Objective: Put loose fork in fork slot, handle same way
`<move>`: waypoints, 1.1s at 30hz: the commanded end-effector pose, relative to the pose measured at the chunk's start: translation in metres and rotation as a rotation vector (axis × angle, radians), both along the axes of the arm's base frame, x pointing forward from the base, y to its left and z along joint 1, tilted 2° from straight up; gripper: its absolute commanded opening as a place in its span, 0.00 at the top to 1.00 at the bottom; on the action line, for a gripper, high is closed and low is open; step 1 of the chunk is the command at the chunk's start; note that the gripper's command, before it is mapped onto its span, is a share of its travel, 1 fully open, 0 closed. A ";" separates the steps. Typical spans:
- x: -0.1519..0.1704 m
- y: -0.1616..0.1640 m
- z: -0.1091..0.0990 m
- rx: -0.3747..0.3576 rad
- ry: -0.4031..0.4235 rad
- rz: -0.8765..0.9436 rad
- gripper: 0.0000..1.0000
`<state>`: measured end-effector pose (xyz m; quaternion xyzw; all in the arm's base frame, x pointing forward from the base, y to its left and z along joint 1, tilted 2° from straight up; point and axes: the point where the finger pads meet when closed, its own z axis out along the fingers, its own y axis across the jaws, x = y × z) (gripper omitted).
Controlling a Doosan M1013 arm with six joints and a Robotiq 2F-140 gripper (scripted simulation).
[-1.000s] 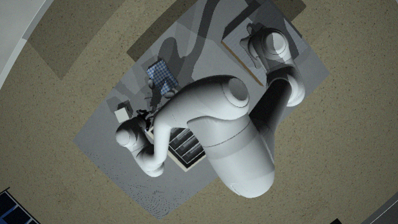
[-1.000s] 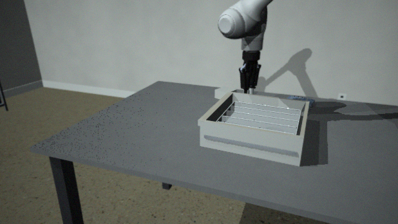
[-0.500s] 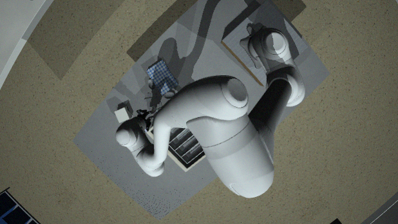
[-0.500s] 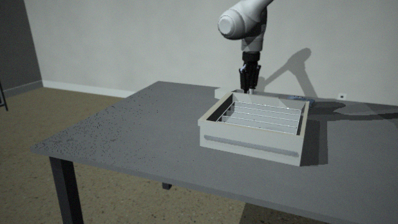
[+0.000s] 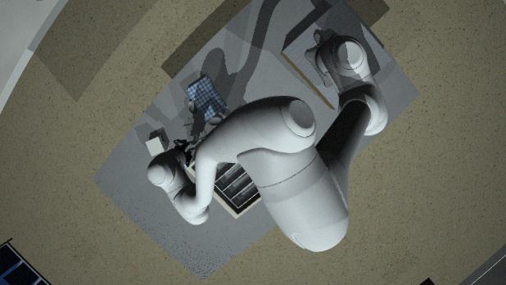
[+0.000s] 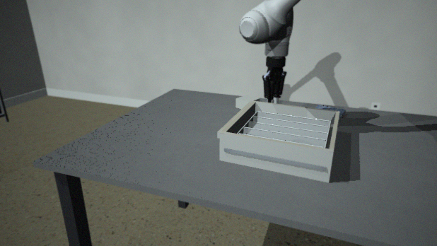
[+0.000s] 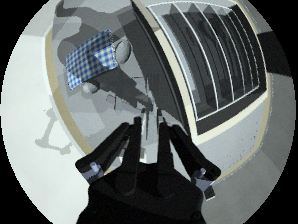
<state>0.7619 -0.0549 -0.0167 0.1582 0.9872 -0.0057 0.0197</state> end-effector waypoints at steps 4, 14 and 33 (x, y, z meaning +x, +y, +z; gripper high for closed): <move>0.000 0.000 0.000 0.000 0.000 0.000 0.83; 0.000 0.000 0.000 0.000 0.000 0.000 0.83; 0.000 0.000 -0.007 0.000 0.000 0.000 0.83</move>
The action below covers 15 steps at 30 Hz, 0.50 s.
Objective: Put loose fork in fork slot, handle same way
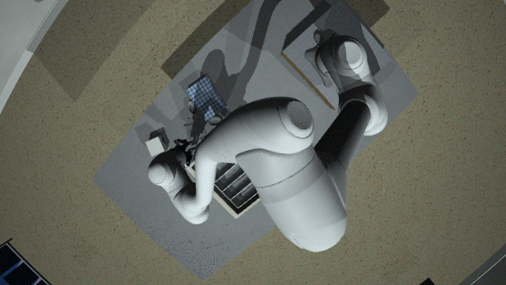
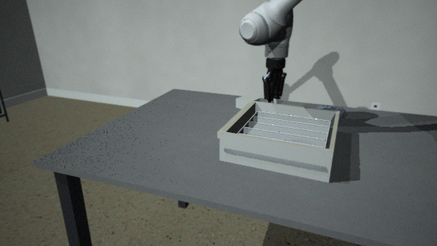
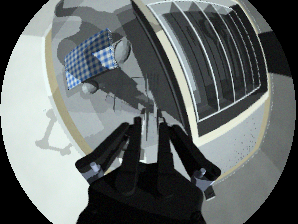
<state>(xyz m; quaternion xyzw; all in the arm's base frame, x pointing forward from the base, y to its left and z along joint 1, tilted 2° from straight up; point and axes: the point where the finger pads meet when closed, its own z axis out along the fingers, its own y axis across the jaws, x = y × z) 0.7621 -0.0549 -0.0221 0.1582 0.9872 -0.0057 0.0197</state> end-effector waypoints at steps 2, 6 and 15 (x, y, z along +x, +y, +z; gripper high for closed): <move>0.000 0.000 -0.003 0.000 0.000 0.000 0.83; 0.000 0.000 -0.006 0.000 0.000 0.000 0.83; 0.001 0.000 -0.017 0.000 0.000 0.000 0.83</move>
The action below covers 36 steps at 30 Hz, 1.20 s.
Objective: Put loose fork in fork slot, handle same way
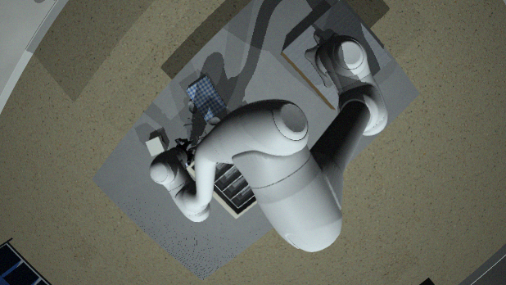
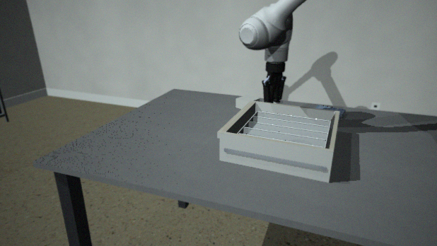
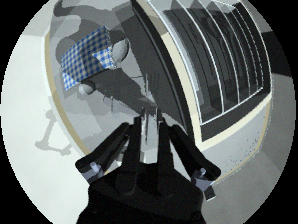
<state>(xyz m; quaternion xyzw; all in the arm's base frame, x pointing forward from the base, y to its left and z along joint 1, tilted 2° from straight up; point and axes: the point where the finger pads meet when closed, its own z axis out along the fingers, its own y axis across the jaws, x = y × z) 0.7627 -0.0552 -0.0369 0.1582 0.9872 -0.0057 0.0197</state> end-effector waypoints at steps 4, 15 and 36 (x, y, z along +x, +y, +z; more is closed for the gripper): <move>0.000 0.000 -0.005 0.000 0.000 0.000 0.83; 0.000 0.000 -0.009 0.000 0.000 0.000 0.83; 0.000 0.000 -0.009 0.000 0.000 0.000 0.98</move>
